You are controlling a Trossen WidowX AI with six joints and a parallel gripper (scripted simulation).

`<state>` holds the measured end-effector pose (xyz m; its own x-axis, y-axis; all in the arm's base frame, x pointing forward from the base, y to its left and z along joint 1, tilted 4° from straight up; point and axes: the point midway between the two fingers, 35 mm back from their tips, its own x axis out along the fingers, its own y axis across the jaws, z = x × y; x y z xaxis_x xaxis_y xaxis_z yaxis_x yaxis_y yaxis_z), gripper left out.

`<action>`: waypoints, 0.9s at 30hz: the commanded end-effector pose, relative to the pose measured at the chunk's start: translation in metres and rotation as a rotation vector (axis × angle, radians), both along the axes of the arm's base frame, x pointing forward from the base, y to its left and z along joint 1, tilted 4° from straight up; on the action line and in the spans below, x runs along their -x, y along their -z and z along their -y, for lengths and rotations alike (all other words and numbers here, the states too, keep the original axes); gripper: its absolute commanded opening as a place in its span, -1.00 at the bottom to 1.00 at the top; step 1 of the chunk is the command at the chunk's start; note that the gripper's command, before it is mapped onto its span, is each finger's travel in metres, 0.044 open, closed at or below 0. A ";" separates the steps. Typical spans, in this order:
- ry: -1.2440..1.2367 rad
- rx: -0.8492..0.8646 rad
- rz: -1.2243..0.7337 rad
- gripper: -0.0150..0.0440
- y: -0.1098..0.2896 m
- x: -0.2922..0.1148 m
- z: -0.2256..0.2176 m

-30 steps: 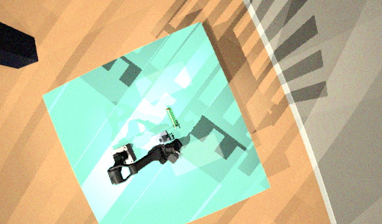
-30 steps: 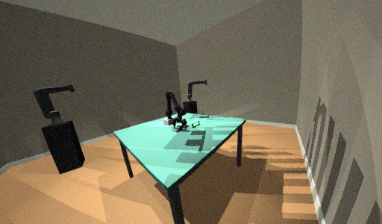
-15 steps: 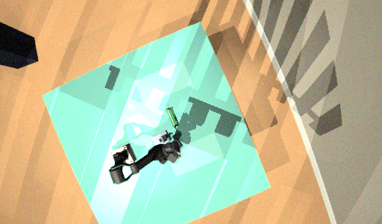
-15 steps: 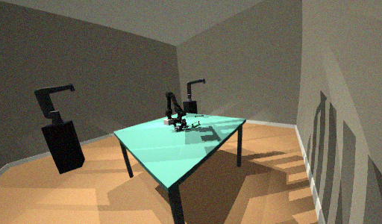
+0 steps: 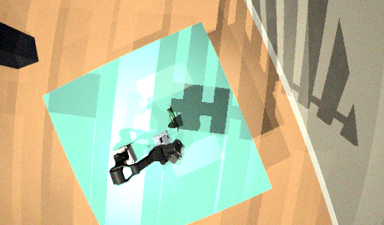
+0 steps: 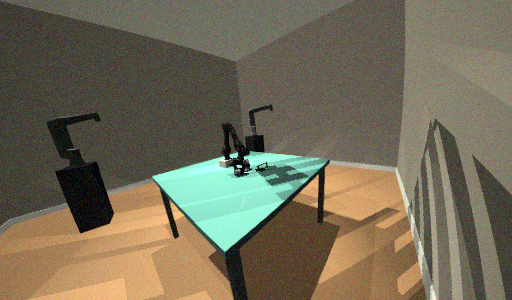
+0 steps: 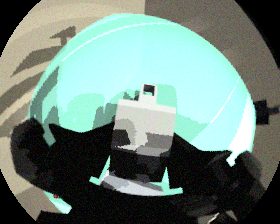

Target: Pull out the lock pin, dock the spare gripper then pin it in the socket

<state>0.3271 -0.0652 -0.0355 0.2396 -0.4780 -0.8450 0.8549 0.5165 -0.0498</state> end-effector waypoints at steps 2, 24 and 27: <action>0.000 0.002 0.019 -0.49 -0.022 -0.007 -0.001; 0.000 0.001 0.019 -0.49 -0.117 -0.003 -0.007; -0.005 -0.005 0.006 -0.49 -0.110 -0.003 -0.007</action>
<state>0.3296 -0.0577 0.0747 0.2468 -0.4725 -0.8461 0.8528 0.5206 -0.0420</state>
